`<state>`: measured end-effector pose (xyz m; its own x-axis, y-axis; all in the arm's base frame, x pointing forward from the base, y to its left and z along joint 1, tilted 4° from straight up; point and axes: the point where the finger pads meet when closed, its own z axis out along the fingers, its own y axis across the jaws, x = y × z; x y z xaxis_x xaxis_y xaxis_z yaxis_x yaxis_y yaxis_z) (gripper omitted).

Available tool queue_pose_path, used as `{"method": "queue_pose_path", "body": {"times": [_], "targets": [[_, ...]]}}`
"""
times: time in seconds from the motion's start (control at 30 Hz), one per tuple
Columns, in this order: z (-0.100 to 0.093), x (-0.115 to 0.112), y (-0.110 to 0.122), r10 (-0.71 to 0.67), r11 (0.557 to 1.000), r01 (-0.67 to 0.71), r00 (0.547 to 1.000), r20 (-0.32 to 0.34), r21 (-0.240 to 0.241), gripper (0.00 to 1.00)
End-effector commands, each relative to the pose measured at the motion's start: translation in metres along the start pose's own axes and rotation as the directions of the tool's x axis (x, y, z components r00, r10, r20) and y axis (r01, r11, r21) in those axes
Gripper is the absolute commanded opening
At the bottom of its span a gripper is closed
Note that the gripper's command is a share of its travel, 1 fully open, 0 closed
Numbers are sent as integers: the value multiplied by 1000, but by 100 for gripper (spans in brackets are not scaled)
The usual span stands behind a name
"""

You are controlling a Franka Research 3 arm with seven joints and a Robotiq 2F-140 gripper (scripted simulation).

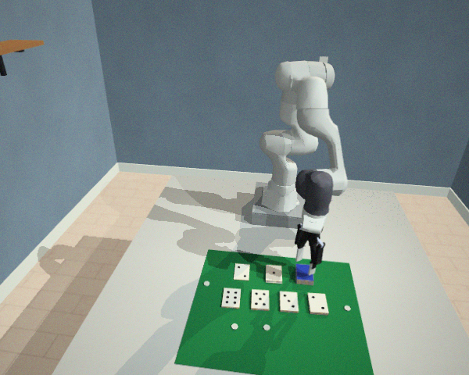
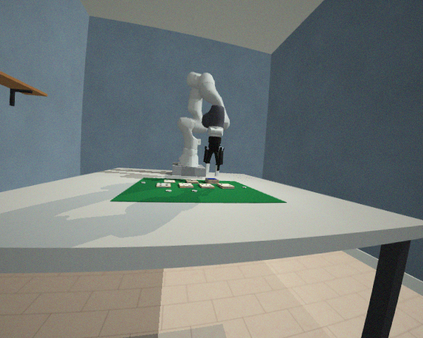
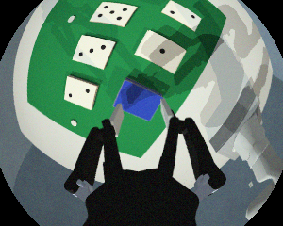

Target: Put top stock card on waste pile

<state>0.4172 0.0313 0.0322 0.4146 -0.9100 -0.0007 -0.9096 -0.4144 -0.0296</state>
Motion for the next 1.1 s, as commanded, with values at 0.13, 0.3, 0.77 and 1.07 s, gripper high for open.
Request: {"method": "queue_pose_path", "body": {"times": [0.13, 0.3, 0.77, 1.07], "targets": [[7, 2, -5, -385, 923, 385, 923, -17, 9, 50], [9, 2, -5, -512, 859, 512, 859, -24, 11, 50], [9, 2, -5, -798, 601, 799, 601, -45, 11, 50], [9, 2, -5, -835, 549, 836, 549, -48, 10, 50]]}}
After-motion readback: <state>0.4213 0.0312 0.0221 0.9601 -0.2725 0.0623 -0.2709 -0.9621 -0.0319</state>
